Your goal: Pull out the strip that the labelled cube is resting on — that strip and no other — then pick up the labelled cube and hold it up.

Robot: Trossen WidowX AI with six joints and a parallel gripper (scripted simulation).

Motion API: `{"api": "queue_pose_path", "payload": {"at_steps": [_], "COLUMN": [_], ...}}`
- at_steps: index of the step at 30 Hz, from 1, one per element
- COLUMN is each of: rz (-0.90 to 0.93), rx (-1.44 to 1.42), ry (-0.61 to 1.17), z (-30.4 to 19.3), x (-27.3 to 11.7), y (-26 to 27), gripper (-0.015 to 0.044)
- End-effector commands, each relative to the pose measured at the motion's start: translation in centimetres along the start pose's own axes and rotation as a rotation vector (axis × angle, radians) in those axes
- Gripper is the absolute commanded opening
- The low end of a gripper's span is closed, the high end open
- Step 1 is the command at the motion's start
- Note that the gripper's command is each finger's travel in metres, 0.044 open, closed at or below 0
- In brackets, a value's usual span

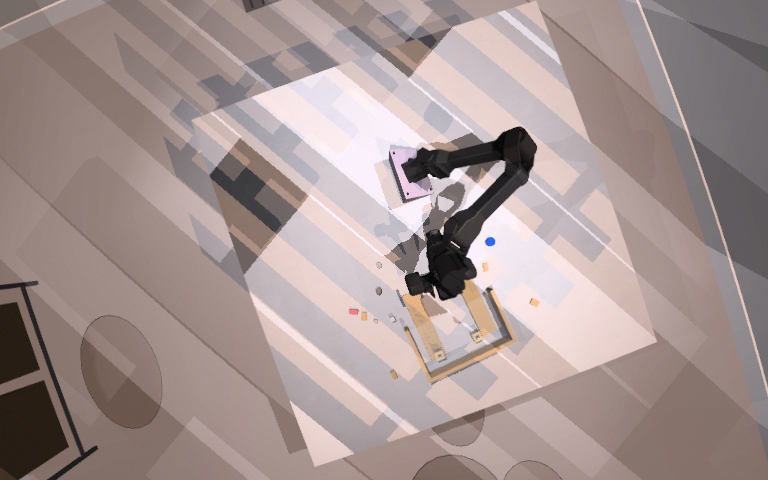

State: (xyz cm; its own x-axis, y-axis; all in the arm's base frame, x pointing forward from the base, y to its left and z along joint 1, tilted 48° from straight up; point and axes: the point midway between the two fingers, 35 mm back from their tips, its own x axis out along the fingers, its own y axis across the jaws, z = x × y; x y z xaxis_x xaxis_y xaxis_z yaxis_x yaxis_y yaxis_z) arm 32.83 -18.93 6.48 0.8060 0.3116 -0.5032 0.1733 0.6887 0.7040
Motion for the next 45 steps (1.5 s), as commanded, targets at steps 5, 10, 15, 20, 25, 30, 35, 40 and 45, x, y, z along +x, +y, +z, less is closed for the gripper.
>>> {"api": "queue_pose_path", "payload": {"at_steps": [5, 10, 15, 20, 25, 30, 35, 40, 45], "rz": [-0.023, -0.013, 0.02, 0.097, 0.111, 0.111, 0.111, 0.111, 0.111], "rx": [-0.039, -0.068, -0.095, -0.136, -0.143, -0.143, -0.143, -0.143, -0.143], "ry": [0.236, 0.396, 0.6, 0.787, 0.809, 0.809, 0.809, 0.809, 0.808], "z": [0.9, 0.5, -1.9, -4.4, -4.5, -4.7, -5.2, -5.8, -6.3], "x": [4.6, 7.2, 9.5, 11.1, 11.4, 11.6, 12.2, 12.8, 13.4], "y": [-3.3, -5.0, -6.6, -7.5, -7.4, -7.4, -7.4, -7.3, -7.3], "gripper": [0.0006, 0.0, 0.0, 0.0, 0.0, 0.0, 0.0, 0.0, 0.0]}}
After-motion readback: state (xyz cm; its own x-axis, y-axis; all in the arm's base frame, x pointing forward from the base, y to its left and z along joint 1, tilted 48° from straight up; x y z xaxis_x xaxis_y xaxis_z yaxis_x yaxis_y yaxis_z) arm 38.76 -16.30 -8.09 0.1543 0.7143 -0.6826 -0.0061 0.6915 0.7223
